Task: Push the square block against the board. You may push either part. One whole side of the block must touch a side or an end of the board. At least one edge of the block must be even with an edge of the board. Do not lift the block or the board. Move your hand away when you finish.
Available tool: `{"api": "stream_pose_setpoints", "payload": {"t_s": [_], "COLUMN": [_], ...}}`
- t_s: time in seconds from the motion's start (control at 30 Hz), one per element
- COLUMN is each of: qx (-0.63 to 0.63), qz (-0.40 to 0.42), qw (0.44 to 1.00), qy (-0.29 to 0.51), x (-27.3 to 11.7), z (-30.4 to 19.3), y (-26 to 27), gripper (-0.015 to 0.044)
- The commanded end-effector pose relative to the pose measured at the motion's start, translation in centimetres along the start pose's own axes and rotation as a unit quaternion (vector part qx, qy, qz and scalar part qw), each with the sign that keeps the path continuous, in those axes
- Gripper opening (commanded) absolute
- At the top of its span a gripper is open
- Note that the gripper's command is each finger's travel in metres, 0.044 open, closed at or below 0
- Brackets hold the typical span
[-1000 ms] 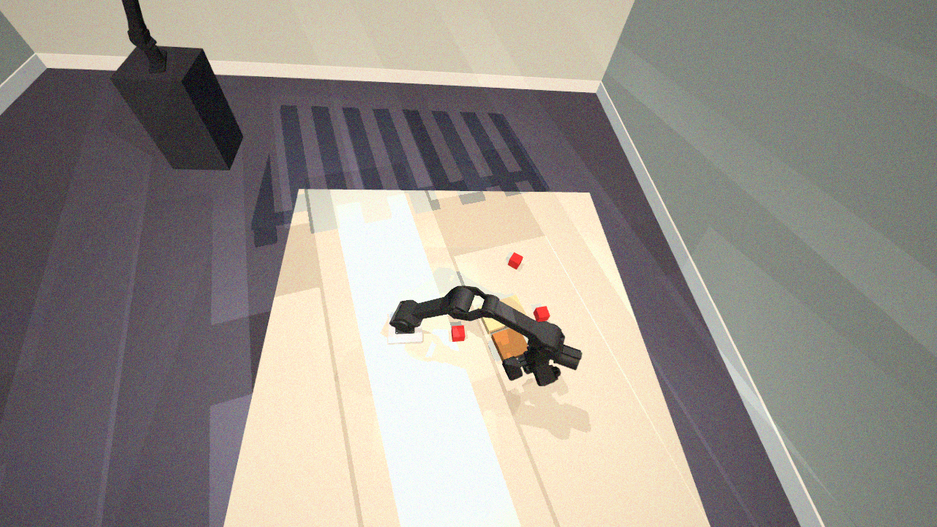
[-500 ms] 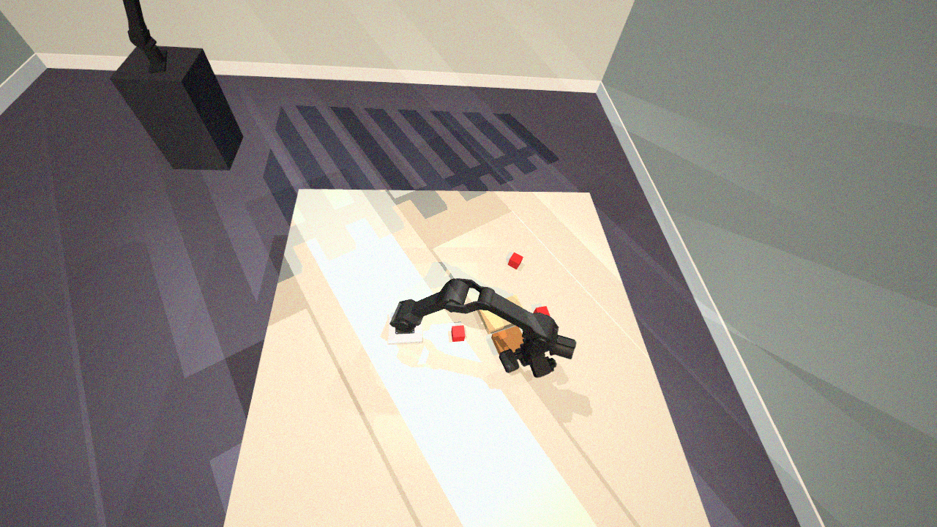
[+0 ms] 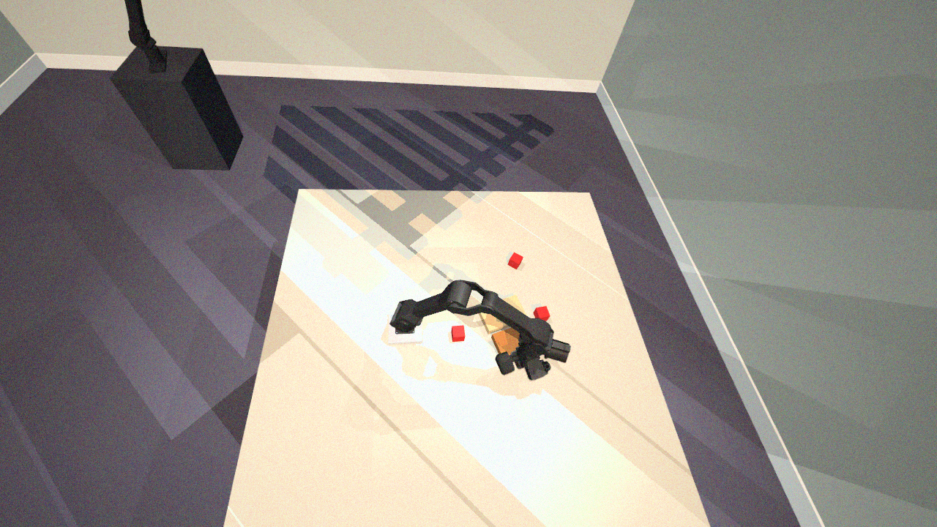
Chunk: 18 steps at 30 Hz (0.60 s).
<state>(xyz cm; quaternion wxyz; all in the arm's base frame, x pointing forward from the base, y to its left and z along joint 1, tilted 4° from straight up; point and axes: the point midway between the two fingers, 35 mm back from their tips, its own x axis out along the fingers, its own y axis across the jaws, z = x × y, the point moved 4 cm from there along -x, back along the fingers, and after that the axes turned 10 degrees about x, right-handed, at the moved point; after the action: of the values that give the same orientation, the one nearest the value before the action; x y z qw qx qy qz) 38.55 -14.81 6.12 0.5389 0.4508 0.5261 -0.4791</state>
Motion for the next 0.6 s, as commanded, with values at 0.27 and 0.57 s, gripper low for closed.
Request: {"api": "stream_pose_setpoints", "payload": {"t_s": [0.27,0.57], "qx": [0.0,0.0], "qz": [-0.001,-0.001], "qw": [1.0,1.0], "qy": [0.003,0.003], "x": [0.1,0.1], "z": [-1.7,-2.8], "y": [-0.1,-0.3], "gripper": [0.0,0.0]}}
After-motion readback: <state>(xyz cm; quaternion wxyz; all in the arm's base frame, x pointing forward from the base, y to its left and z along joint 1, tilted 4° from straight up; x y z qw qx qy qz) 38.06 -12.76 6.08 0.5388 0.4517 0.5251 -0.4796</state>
